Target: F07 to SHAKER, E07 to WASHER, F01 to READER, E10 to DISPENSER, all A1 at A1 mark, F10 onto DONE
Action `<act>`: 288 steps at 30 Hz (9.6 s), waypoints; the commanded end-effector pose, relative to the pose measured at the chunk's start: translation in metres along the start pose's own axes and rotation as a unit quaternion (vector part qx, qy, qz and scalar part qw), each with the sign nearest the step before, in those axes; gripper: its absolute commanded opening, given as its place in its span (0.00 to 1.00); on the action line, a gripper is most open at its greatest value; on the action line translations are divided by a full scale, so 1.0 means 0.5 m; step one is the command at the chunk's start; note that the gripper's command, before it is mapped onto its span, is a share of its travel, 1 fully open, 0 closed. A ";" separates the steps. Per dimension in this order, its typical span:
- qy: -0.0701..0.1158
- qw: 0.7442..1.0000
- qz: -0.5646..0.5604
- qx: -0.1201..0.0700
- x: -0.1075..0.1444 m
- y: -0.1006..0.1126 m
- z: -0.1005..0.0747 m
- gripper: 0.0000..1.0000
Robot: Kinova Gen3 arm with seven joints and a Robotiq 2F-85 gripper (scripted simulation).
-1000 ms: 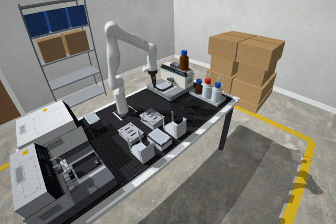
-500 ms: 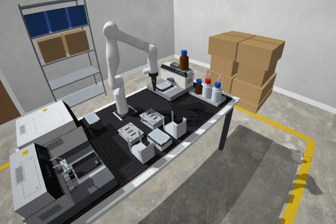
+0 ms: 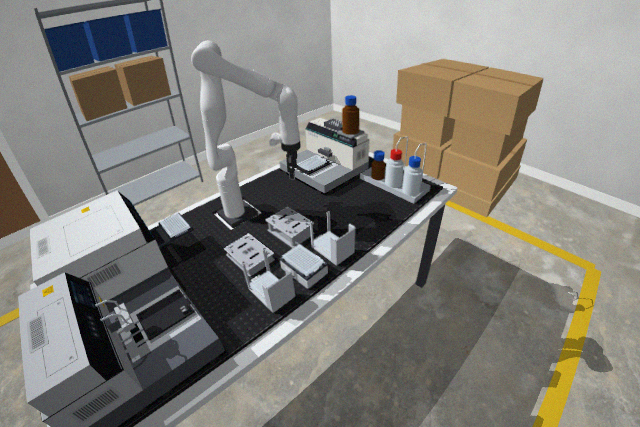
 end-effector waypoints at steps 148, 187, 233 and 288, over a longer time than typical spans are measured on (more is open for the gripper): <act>0.000 0.926 0.377 -0.001 -0.867 0.089 -0.001 1.00; 0.000 0.926 0.377 -0.001 -0.949 0.133 -0.001 1.00; 0.000 0.926 0.377 -0.001 -0.885 0.040 -0.001 1.00; 0.000 0.926 0.377 -0.001 -0.885 0.040 0.106 1.00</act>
Point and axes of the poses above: the point where the finger pads meet when closed, its own z axis out along the fingers, its own x axis across the jaws, y = z × x, the point moved 9 cm from there along -z, back along the fingers, and after that the axes turned 10 degrees about z, right-handed, at the moved point
